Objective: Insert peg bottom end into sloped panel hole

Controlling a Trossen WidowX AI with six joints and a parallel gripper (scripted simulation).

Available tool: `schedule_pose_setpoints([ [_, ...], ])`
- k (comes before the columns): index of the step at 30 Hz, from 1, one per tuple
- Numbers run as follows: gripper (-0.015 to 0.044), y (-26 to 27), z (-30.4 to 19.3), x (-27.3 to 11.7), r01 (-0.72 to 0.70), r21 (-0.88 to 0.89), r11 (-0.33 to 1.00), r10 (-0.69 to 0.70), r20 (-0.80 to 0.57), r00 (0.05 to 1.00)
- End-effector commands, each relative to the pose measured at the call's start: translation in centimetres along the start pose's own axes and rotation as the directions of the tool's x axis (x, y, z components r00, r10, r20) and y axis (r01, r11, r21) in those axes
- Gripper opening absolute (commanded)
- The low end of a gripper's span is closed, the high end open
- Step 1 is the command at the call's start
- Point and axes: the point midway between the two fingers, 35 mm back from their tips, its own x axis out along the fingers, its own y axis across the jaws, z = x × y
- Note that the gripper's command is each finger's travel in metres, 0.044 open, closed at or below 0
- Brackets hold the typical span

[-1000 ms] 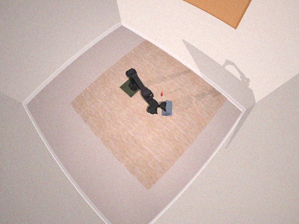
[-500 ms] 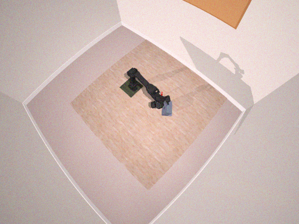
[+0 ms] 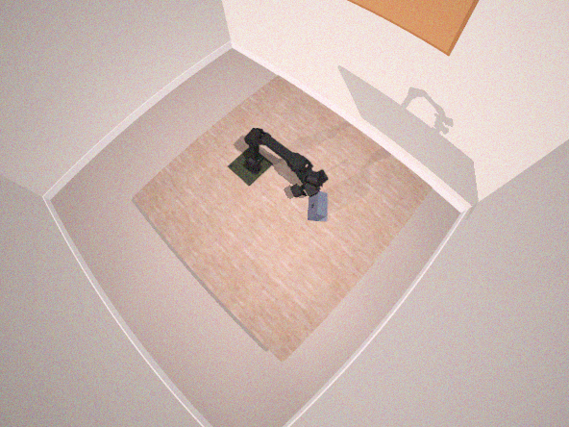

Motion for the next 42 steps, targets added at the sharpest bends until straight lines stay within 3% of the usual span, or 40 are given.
schedule_pose_setpoints([
  [1,0.044,0.7,-1.7,0.3,0.033,-0.073,0.997,-0.036,-0.041,0.999],
  [22,0.044,2.6,-10.4,0.8,0.146,-0.463,0.874,-0.263,-0.201,0.944],
  [42,0.044,2.1,-10.8,2.7,0.148,-0.475,0.867,-0.272,-0.204,0.94],
])
